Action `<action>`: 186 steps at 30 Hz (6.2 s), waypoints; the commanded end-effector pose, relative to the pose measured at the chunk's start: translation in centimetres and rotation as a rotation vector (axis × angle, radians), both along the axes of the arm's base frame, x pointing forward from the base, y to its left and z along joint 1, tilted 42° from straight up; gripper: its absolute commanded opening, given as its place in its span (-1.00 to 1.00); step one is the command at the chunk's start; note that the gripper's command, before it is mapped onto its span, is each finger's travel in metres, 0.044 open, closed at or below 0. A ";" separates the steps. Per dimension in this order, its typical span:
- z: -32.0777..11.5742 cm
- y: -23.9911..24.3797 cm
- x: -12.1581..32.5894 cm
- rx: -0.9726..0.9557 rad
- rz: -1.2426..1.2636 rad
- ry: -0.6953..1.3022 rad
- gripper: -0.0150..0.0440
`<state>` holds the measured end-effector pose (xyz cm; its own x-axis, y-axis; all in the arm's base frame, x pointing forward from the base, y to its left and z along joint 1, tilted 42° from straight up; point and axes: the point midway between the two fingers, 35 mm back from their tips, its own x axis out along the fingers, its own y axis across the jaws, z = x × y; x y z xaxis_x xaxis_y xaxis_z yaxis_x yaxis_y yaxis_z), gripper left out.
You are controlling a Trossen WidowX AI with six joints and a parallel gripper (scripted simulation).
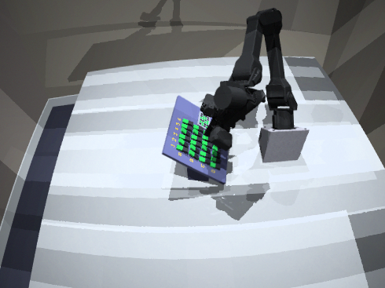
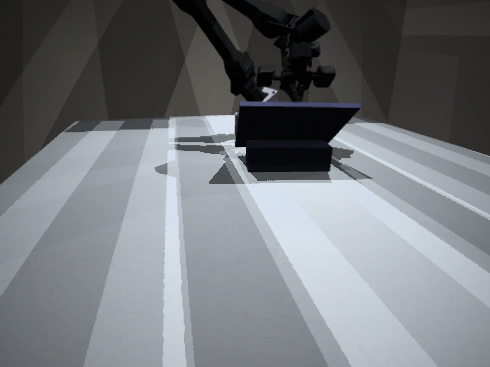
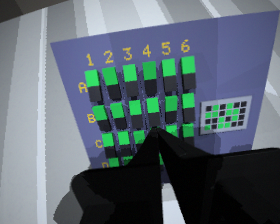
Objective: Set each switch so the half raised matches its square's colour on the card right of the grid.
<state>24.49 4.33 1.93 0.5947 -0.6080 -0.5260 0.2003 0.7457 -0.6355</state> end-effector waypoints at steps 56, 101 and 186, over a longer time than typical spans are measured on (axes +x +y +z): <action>-1.5 -2.2 1.5 -0.016 0.003 -0.002 -0.49; -1.8 -2.5 1.8 -0.016 0.003 -0.002 -0.49; -2.4 -4.8 -2.1 -0.018 0.003 0.000 -0.49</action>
